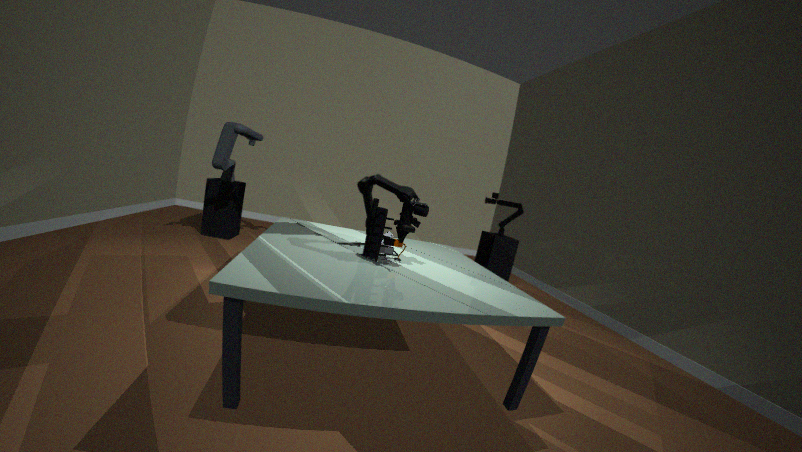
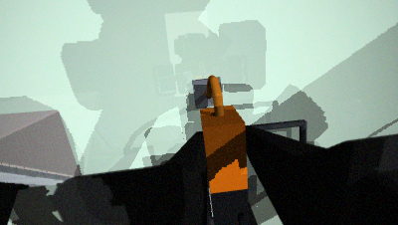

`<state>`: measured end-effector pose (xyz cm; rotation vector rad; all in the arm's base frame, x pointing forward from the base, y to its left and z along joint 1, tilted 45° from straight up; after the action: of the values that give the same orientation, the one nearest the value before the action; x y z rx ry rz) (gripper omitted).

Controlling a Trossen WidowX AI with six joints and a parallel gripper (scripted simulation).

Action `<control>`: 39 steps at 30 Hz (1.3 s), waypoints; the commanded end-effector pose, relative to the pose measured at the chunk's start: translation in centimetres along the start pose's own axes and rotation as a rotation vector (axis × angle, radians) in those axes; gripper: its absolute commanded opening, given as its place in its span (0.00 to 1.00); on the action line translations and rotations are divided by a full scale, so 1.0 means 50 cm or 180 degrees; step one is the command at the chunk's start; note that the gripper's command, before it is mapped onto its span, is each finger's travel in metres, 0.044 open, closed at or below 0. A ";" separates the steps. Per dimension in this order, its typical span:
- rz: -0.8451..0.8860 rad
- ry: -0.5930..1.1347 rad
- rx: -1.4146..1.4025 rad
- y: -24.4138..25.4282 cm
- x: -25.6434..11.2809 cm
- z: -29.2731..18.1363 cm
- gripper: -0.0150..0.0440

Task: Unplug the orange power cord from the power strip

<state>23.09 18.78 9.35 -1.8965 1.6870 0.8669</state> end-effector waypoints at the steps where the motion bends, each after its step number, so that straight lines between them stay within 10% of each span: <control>1: -0.0013 -0.0013 -0.0001 0.000 -0.002 0.002 0.34; 16: -0.0016 -0.0011 -0.0003 -0.004 -0.004 0.017 1.00; 39: -0.0018 -0.0020 -0.0001 -0.007 -0.023 0.111 1.00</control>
<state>22.57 23.51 6.27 -1.9029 1.6726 0.8686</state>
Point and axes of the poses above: the point midway between the two fingers, 35 mm back from their tips, its own x axis out along the fingers, its own y axis across the jaws, z = x × y, the point moved 10 cm from there along -x, back along the fingers, and after that the axes turned 4 degrees about -x, right-handed, at the moved point
